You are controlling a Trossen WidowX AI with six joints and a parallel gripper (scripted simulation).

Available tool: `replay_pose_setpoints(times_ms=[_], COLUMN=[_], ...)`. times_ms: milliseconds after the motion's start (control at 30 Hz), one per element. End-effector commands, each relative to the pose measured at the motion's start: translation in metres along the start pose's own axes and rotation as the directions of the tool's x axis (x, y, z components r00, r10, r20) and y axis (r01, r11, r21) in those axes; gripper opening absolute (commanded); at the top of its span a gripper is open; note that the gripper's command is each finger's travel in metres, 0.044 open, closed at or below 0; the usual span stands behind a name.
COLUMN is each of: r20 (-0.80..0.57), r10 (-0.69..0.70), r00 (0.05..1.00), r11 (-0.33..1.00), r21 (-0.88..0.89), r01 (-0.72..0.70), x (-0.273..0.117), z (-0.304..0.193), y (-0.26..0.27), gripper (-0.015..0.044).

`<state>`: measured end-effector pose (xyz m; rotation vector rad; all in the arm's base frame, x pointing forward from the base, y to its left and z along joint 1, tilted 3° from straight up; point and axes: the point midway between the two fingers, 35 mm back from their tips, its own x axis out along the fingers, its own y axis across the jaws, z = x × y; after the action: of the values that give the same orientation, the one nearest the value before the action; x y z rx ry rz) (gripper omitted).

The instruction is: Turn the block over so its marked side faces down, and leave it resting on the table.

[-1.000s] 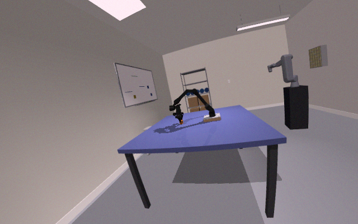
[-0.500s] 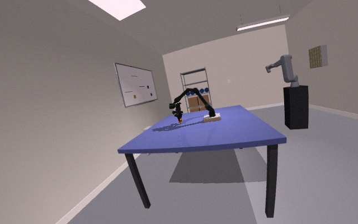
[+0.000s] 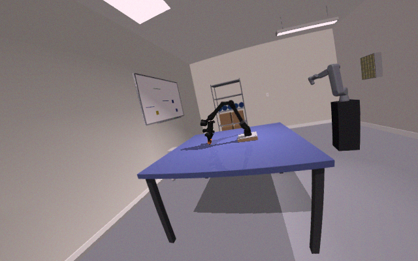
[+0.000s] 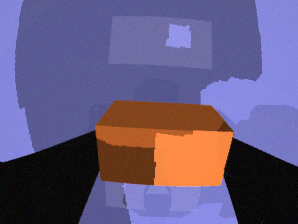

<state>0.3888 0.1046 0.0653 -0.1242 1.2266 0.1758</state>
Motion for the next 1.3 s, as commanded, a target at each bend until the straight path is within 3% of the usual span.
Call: replay_pose_setpoints(times_ms=[0,533,700,1267], r20=[0.059,0.279,0.29,0.509], r10=[-0.003,-0.003,-0.003,-0.002], r00=[0.998,0.96,0.957,0.861], r11=[1.0,1.0,1.0,1.0], r21=[0.001,0.004,0.005,0.0], r01=[0.003,0.002,0.002,0.003], x=[-0.002,-0.005,-0.004,0.031], z=[-0.001,-0.009,-0.009,-0.003], y=[0.0,-0.001,-0.001,0.001], gripper=[0.0,0.0,0.0,0.0])
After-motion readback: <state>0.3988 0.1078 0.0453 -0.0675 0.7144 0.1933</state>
